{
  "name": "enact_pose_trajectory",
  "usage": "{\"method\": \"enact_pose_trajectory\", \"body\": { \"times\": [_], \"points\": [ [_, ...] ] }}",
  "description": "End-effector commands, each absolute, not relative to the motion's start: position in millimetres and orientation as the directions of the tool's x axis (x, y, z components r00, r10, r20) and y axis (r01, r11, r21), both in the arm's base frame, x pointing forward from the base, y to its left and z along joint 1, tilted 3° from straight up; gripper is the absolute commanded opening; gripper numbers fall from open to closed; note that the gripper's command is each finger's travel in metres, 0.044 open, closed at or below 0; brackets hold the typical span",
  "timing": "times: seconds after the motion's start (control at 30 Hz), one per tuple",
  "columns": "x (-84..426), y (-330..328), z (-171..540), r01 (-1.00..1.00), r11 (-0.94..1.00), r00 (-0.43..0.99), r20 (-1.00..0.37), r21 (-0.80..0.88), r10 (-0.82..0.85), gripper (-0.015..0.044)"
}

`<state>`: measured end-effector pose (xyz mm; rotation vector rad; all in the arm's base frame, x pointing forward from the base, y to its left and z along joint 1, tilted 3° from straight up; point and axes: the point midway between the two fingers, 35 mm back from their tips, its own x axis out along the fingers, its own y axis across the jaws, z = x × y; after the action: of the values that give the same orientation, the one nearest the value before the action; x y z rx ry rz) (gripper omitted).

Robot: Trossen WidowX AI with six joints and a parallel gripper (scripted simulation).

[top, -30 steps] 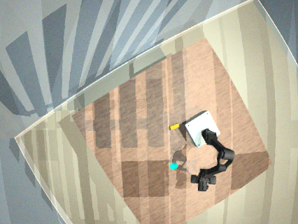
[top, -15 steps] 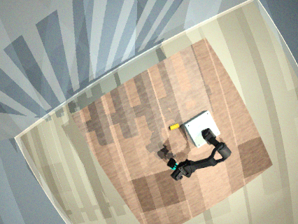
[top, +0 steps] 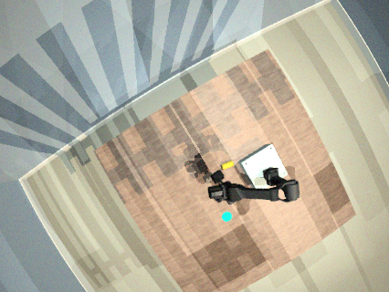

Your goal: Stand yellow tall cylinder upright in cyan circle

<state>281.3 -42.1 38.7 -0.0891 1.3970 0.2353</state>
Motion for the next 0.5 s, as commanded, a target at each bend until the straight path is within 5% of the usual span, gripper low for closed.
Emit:
{"method": "enact_pose_trajectory", "body": {
  "times": [0.0,0.33,0.47],
  "points": [
    [255.0,-88.5,46.0,-0.113,0.992,0.089,-0.994,0.053,0.063,0.0309],
    [221.4,-126.7,50.4,-0.009,0.999,0.012,-0.999,0.045,0.045,0.0309],
    [227.0,-127.2,-4.3,-0.010,0.999,0.012,-0.999,0.045,0.045,0.0309]
  ]
}}
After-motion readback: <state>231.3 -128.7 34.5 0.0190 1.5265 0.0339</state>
